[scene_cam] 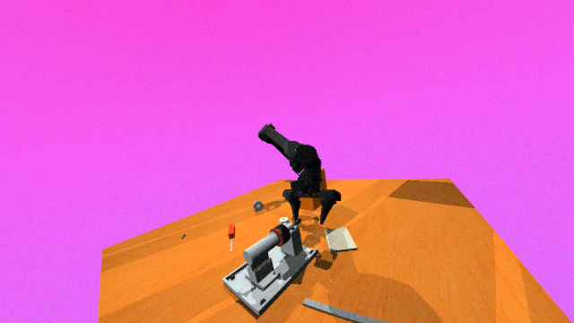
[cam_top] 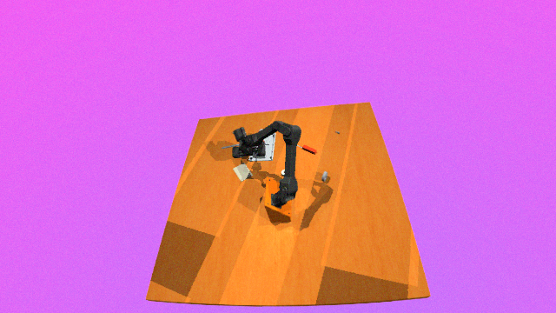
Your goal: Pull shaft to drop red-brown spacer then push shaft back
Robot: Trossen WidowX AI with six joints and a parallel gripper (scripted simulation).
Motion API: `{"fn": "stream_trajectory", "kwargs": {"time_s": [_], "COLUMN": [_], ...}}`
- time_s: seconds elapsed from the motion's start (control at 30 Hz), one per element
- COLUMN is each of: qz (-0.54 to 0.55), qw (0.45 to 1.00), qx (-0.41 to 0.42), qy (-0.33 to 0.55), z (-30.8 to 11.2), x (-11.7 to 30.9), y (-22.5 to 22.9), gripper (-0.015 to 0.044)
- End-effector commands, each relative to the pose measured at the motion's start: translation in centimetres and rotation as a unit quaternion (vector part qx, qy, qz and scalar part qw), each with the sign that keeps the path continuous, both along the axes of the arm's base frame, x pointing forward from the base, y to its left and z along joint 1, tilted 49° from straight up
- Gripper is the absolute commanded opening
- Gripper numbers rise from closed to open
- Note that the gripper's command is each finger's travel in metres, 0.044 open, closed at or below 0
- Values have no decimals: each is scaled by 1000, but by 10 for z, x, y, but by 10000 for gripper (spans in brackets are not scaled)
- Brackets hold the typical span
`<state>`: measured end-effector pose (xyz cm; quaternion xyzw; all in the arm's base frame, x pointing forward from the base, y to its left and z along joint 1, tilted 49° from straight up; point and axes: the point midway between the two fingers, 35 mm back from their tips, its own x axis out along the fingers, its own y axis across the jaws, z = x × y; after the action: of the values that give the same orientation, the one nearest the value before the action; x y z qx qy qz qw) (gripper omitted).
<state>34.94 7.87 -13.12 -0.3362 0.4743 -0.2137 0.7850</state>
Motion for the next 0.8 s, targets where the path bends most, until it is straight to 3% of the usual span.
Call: {"fn": "stream_trajectory", "kwargs": {"time_s": [0.0,0.13,0.4,0.77], "qz": [-49,-82,-209,-212], "qw": [997,991,968,967], "qx": [7,16,-1,-2], "qy": [51,106,139,140], "z": [1,5,46,47], "x": [7,10,25,26], "y": [7,19,-4,-5], "gripper": [440,440,440,440]}}
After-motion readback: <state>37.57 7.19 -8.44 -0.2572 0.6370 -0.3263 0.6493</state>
